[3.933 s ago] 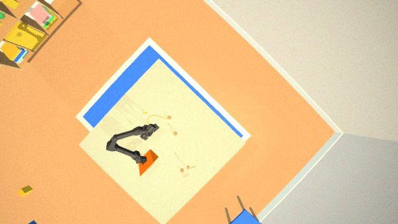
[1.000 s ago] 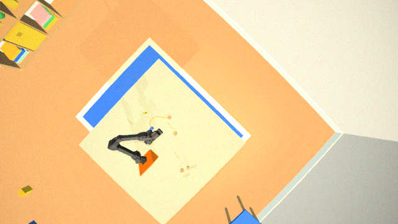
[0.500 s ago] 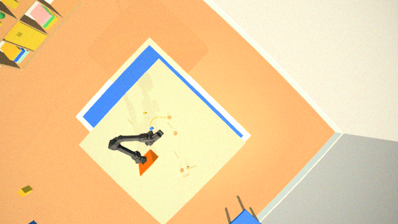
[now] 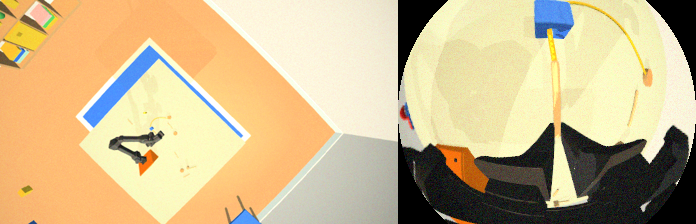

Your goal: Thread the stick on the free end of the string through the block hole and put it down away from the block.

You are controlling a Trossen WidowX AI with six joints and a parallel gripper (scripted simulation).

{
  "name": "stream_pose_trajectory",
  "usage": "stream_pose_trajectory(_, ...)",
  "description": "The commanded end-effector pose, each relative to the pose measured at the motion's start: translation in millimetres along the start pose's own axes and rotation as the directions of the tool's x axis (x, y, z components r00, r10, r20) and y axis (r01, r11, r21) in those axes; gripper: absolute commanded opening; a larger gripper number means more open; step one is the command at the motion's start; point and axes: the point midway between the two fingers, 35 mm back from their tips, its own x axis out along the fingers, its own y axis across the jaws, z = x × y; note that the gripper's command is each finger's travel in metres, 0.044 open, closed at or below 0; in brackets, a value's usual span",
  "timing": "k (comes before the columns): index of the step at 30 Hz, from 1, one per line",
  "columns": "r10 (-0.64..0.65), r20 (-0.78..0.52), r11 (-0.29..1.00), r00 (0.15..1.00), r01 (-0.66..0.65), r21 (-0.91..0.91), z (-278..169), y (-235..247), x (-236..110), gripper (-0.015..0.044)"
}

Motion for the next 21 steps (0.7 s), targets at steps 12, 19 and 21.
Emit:
stream_pose_trajectory(12, 0.043, -0.004, 0.999, 0.999, -0.043, 0.009, -13.1, 0.6, 4.1, 0.0)
stream_pose_trajectory(19, 0.096, -0.002, 0.995, 0.995, -0.096, 0.007, -19.8, -0.4, 10.8, 0.0)
stream_pose_trajectory(21, 0.096, -0.002, 0.995, 0.995, -0.096, 0.007, -19.8, -0.4, 10.8, 0.0)
